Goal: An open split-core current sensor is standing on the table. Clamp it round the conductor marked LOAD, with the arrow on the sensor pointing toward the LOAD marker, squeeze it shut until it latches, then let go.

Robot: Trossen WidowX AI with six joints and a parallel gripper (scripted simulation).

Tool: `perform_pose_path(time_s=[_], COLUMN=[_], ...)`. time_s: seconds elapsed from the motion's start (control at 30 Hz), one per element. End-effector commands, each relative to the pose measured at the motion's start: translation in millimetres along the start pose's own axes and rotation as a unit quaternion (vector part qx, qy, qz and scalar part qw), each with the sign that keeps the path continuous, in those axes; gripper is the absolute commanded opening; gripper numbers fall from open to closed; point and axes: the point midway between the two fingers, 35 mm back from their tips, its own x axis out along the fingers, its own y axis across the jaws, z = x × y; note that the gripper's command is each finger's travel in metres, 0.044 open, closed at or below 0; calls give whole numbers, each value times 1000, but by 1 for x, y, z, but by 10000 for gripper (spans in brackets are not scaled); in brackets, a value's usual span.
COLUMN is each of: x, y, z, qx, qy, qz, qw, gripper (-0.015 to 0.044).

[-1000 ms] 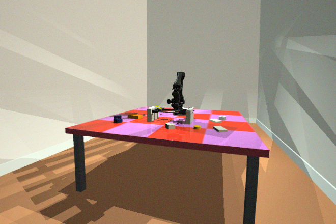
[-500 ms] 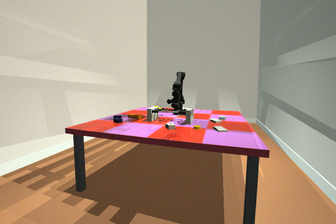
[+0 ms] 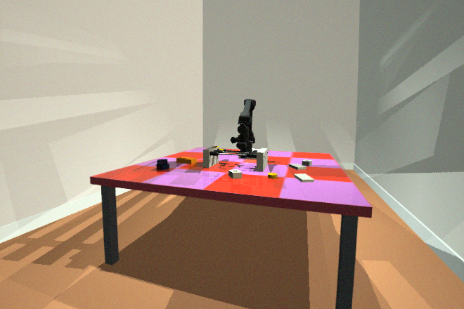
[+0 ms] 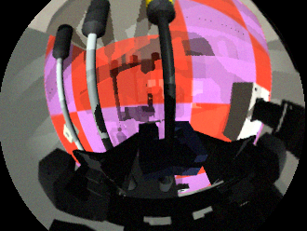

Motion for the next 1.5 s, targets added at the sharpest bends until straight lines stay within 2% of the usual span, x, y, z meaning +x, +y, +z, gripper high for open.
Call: perform_pose_path(time_s=[0.0, 1.43, 1.47], x=[-1, -12, -12], y=[0, -2, -2], z=[0, -1, -1], qx=[1, 1, 1], qy=[0, -1, -1], qz=[1, -6, -6], qw=[1000, 1000, 1000], gripper=[0, 0, 26])
